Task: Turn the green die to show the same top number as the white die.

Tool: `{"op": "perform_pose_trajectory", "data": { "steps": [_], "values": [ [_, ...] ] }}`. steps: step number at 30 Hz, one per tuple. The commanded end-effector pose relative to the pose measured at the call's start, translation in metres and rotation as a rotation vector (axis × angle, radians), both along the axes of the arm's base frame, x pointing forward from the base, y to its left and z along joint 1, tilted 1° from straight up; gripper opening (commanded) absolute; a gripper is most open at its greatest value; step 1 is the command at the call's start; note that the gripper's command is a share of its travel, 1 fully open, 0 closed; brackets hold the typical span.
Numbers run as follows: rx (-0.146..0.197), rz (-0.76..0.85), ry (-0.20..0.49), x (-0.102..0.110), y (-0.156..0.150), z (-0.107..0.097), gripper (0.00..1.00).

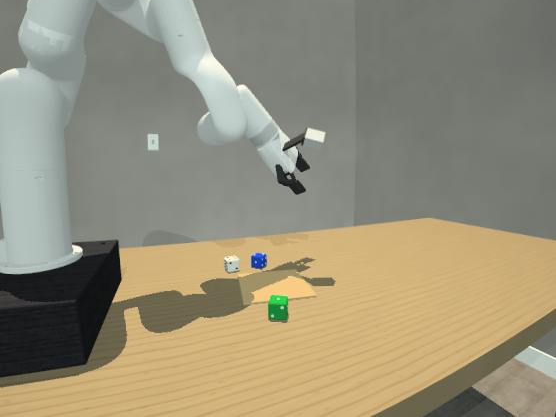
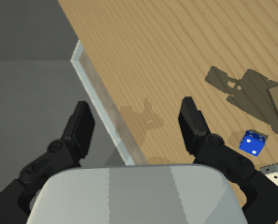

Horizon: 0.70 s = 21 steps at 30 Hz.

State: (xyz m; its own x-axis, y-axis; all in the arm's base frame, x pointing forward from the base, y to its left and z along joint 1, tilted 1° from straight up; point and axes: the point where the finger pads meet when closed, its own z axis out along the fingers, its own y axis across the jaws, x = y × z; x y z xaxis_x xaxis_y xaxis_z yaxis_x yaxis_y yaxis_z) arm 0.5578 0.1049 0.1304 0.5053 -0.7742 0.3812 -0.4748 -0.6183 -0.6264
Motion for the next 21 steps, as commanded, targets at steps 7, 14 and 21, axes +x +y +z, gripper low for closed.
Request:
{"op": "perform_pose_trajectory", "data": {
  "steps": [7, 14, 21],
  "values": [
    [0.101, -0.257, 0.179, -0.012, -0.071, -0.019, 1.0],
    [0.163, -0.42, 0.277, -0.027, -0.111, -0.03, 1.0],
    [0.217, -0.563, 0.355, -0.045, -0.143, -0.038, 1.0]
  ]
}}
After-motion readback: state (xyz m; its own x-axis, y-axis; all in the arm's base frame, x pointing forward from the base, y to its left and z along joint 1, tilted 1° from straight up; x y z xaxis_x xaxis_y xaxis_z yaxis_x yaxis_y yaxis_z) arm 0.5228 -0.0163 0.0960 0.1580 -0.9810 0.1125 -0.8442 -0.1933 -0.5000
